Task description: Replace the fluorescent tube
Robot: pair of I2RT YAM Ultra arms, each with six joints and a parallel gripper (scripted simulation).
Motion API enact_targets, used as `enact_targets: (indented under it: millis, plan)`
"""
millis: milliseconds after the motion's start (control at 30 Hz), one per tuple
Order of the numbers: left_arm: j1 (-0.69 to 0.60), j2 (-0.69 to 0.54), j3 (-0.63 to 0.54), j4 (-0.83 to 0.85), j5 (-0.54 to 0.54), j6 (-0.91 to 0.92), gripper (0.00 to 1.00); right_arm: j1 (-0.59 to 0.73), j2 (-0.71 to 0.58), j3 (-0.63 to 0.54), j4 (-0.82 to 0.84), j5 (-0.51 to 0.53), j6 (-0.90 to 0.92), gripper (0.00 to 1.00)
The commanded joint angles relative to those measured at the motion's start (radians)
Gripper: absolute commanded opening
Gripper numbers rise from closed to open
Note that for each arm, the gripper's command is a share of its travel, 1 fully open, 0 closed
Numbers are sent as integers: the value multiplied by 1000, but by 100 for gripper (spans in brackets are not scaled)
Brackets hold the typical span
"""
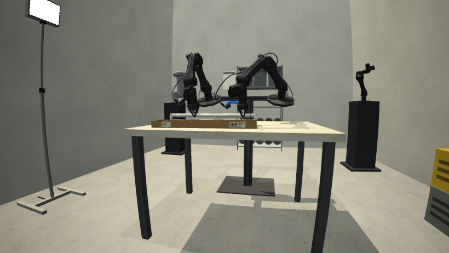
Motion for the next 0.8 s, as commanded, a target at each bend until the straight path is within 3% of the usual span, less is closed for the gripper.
enact_targets:
  millis: [0, 367, 433, 767]
  plan:
    - [-8, -41, 19, 16, 2, 11, 11, 4, -35, 34, 3, 10, 11, 11]
    - [-11, -40, 4, 17, -5, 11, 11, 3, -40, 33, 19, 10, 11, 11]
    - [-19, -40, -32, 22, -9, 7, 11, 3, -38, -17, 25, 11, 10, 11]
    - [-24, -47, -51, 46, -24, 0, 11, 2, -48, -45, 47, 14, 4, 11]
